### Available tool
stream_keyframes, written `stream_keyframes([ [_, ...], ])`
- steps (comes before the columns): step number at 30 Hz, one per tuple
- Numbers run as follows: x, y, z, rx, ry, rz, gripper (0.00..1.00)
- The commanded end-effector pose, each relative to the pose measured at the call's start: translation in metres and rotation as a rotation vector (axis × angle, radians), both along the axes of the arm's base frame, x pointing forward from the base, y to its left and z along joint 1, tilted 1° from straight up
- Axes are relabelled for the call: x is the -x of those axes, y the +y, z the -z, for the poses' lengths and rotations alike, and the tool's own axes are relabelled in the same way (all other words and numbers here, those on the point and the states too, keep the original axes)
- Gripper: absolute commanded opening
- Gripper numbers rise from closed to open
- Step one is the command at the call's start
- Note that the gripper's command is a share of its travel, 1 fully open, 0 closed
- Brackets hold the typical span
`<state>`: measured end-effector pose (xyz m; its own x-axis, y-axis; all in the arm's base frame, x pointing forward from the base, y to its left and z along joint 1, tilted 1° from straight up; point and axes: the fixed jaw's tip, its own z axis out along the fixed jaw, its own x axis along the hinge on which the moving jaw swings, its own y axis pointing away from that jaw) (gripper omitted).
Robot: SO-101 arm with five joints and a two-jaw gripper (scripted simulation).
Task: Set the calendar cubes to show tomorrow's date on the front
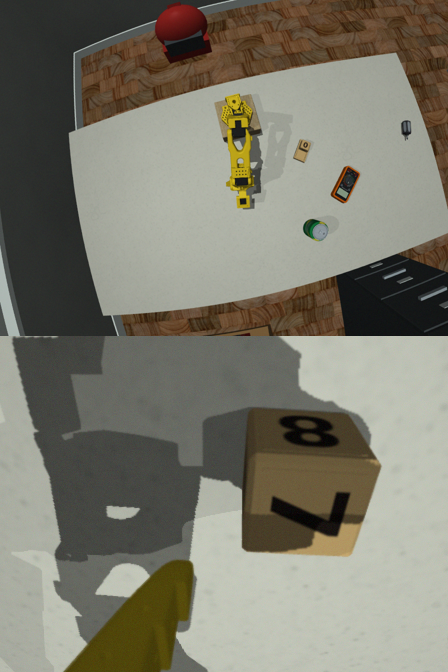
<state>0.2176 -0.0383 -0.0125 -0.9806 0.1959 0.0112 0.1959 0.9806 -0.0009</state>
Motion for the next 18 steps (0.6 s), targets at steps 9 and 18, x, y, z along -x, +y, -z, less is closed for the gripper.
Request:
stream_keyframes([
  [9,-0.0022,0.0022,0.0026,0.000,-0.005,-0.003,0.35],
  [18,-0.0026,0.0022,0.0099,0.000,-0.005,-0.003,0.35],
])
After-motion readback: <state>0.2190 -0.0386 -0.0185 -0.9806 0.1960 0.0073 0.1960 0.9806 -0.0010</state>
